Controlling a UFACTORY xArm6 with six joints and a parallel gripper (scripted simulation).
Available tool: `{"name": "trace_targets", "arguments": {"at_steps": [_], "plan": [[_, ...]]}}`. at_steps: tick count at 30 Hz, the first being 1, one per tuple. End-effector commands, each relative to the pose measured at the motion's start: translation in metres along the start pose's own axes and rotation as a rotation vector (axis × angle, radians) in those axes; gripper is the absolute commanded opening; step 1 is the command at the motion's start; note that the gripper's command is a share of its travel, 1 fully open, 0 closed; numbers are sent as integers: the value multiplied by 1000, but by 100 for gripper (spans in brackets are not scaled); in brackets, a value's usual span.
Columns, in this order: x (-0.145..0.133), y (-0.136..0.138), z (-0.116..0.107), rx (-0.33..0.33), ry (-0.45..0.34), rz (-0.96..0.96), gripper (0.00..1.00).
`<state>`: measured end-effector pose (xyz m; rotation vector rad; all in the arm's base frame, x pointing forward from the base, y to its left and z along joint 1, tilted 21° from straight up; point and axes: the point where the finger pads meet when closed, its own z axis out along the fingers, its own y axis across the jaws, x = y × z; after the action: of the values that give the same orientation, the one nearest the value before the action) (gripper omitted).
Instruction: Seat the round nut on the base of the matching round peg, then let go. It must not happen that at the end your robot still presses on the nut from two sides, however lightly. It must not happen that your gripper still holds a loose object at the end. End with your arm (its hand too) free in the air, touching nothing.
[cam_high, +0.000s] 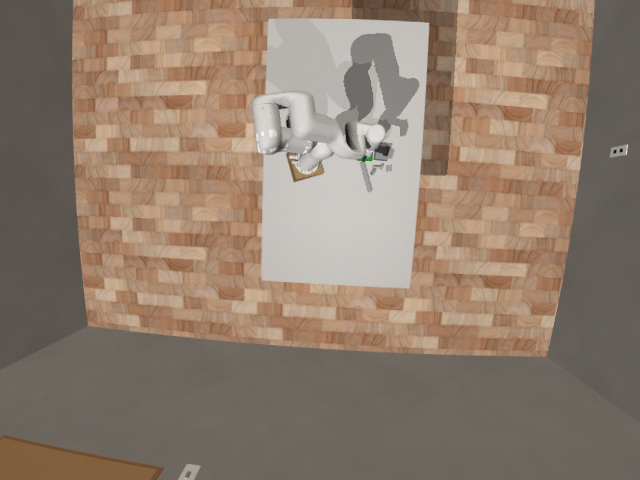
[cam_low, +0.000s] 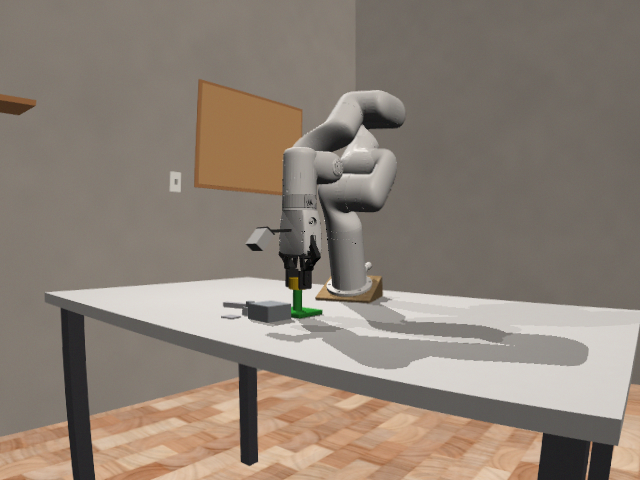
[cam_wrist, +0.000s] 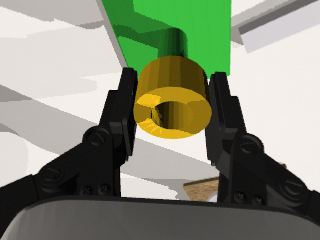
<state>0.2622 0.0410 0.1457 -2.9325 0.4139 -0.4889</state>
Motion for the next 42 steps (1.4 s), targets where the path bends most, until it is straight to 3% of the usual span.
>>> {"name": "trace_targets", "arguments": {"at_steps": [1, 29, 42], "plan": [[1, 0, 0, 1, 3, 0, 0], [1, -1, 2, 1, 3, 0, 0], [2, -1, 16, 3, 2, 0, 0]]}}
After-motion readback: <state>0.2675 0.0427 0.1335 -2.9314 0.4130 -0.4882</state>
